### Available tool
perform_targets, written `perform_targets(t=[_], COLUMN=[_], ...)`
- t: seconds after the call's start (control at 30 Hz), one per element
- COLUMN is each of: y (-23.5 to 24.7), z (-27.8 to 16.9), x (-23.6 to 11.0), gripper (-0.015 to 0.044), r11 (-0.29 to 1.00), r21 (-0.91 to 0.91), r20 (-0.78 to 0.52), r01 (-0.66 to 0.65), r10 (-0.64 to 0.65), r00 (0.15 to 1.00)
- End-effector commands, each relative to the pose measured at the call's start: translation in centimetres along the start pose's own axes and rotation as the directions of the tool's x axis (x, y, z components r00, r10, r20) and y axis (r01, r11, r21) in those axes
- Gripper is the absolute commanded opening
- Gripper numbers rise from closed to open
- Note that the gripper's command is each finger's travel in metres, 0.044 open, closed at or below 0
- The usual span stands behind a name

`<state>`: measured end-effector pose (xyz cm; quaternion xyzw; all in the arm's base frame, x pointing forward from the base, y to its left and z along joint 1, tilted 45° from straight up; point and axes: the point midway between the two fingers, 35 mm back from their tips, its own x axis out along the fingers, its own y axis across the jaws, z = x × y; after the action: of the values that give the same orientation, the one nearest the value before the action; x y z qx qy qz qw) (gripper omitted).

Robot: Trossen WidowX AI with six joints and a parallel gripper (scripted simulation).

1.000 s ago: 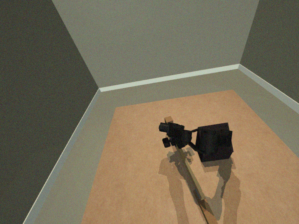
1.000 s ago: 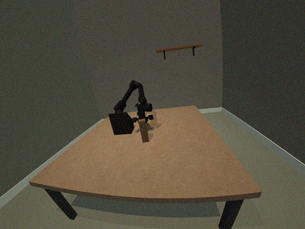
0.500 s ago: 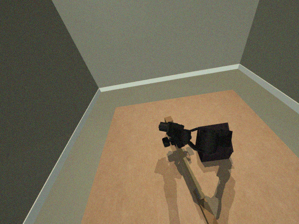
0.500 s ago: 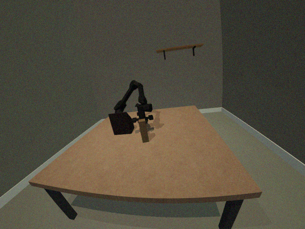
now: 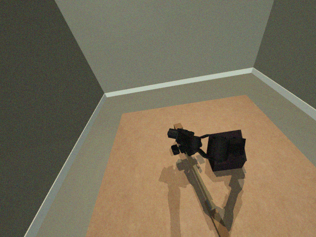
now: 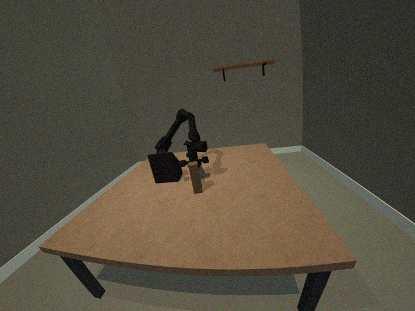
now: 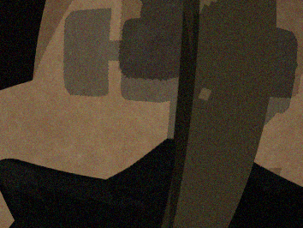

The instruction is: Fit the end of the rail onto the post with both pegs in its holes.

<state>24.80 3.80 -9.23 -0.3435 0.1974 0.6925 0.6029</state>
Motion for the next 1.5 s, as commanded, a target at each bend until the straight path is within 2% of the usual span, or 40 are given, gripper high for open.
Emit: perform_targets(t=[0.0, 0.47, 1.03, 1.23, 1.37, 1.47], y=[-0.2, -0.2, 0.0, 0.0, 0.0, 0.0], z=[-0.3, -0.6, -0.4, -0.3, 2.1, 2.6], x=[-0.2, -0.2, 0.0, -0.1, -2.5, -3.0], gripper=[0.0000, 0.0000, 0.0440, 0.0440, 0.0440, 0.0440], r11=[1.000, 1.000, 1.000, 1.000, 1.000, 1.000], r21=[-0.002, -0.002, 0.000, 0.000, -0.001, -0.002], r20=[-0.002, -0.002, 0.000, 0.000, -0.002, -0.002], r01=[0.007, 0.008, 0.000, 0.000, 0.006, 0.007], r10=[-0.007, -0.008, 0.000, 0.000, -0.006, -0.007], r00=[1.000, 1.000, 1.000, 1.000, 1.000, 1.000])
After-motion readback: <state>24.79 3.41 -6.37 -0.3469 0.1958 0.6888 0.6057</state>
